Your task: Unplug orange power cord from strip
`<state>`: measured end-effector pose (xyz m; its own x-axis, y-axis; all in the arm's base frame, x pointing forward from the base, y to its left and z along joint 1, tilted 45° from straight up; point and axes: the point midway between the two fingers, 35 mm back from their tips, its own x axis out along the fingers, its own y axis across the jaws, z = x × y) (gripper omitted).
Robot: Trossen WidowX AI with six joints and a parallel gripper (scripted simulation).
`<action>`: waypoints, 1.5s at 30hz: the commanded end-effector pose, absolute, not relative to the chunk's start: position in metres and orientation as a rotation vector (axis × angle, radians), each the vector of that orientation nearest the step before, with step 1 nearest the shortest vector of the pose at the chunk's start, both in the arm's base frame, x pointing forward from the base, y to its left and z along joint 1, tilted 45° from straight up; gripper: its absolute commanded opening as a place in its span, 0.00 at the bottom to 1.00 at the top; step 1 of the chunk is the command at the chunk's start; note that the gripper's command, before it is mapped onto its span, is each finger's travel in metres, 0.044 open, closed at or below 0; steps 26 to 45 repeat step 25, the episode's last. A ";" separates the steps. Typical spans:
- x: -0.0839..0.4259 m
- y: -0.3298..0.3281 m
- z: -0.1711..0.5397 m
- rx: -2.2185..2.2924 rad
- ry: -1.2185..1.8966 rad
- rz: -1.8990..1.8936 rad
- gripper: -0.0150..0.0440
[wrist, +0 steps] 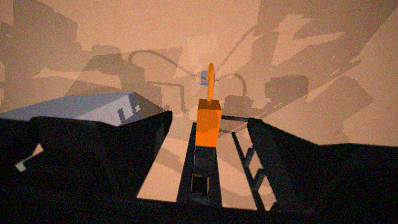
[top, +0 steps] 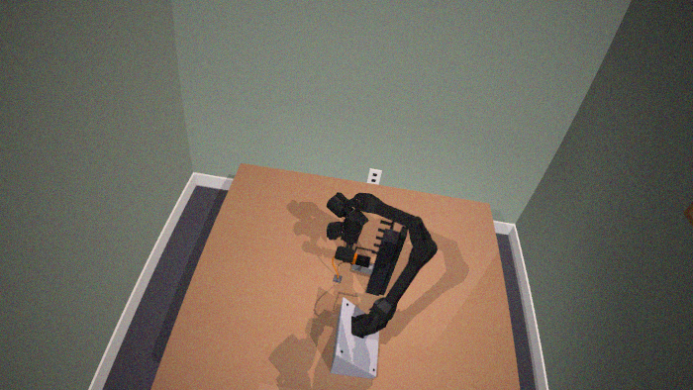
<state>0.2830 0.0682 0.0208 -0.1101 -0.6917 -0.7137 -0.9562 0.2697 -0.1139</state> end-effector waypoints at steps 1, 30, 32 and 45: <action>0.292 0.092 0.006 -1.486 1.863 0.505 1.00; 0.298 0.112 -0.008 -1.485 1.862 0.505 1.00; 0.298 0.112 -0.008 -1.485 1.862 0.505 1.00; 0.298 0.112 -0.008 -1.485 1.862 0.505 1.00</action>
